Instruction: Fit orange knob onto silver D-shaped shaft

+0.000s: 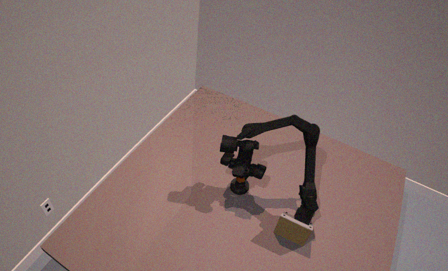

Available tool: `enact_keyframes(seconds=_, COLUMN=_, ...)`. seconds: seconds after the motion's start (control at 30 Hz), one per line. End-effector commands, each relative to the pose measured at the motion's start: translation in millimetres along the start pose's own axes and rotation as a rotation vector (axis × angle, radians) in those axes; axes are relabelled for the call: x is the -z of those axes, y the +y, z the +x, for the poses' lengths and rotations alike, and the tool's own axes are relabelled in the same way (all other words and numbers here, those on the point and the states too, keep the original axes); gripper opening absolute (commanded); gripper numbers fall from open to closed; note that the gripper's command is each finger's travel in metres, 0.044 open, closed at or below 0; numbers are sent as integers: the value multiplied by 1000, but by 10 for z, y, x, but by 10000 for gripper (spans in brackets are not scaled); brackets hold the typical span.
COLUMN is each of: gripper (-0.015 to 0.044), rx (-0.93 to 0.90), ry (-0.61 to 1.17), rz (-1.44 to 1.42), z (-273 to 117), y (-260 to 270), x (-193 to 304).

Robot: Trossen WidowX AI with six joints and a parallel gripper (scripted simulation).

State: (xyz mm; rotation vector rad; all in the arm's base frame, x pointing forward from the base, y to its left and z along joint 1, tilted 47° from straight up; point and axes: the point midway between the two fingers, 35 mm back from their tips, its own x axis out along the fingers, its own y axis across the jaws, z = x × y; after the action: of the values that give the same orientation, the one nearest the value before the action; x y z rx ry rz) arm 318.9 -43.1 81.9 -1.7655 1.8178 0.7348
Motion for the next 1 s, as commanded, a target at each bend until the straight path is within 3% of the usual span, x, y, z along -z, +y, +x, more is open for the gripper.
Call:
enact_keyframes(seconds=0.0, gripper=0, rx=8, ry=-2, rz=-7, z=-23, y=13, x=-13)
enact_keyframes(seconds=0.97, gripper=0, rx=8, ry=-2, rz=-7, z=-5, y=12, x=-13)
